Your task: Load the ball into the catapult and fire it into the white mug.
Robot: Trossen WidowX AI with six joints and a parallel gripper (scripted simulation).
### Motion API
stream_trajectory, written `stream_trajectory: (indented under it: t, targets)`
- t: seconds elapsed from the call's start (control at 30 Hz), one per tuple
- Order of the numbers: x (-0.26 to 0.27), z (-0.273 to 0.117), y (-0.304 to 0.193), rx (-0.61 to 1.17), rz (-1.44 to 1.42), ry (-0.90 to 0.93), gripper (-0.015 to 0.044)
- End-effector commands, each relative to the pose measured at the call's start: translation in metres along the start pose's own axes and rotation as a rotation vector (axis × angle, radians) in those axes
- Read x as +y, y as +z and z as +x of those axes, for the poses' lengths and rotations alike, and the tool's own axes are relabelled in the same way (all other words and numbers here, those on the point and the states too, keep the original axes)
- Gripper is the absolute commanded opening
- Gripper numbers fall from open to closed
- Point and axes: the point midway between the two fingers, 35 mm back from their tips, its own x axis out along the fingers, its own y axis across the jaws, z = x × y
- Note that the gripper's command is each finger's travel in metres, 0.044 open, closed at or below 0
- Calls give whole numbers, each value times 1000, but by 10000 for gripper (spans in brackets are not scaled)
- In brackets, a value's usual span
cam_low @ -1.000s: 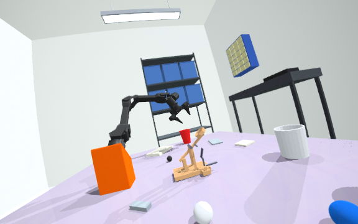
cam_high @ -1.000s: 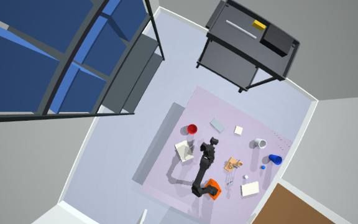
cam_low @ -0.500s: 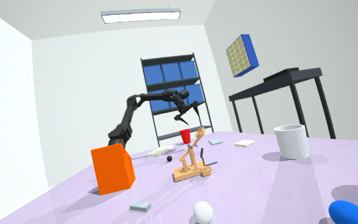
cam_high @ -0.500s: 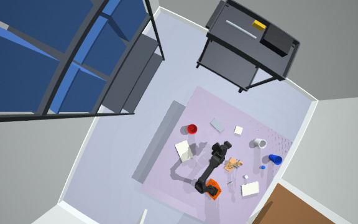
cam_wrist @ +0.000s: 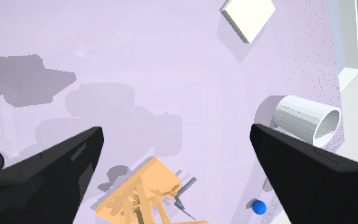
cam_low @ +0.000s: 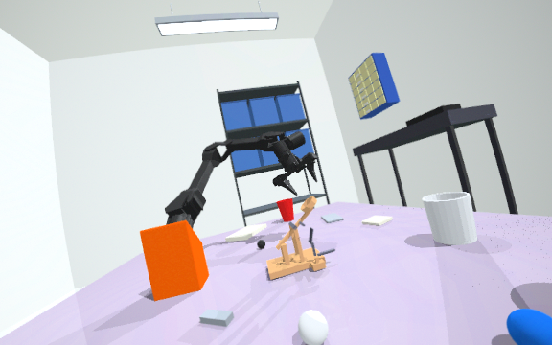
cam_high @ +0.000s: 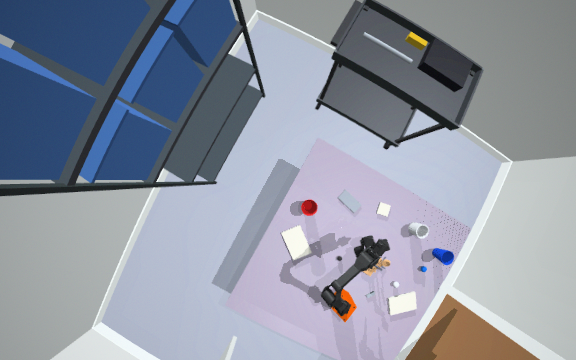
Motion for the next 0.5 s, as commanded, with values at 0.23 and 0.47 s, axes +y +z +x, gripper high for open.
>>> stream_trajectory:
  t: [0.23, 0.47]
  targets:
    - [-24, 17, -76, 102, 331, 78, 440]
    - [-27, 21, -123, 156, 514, 127, 440]
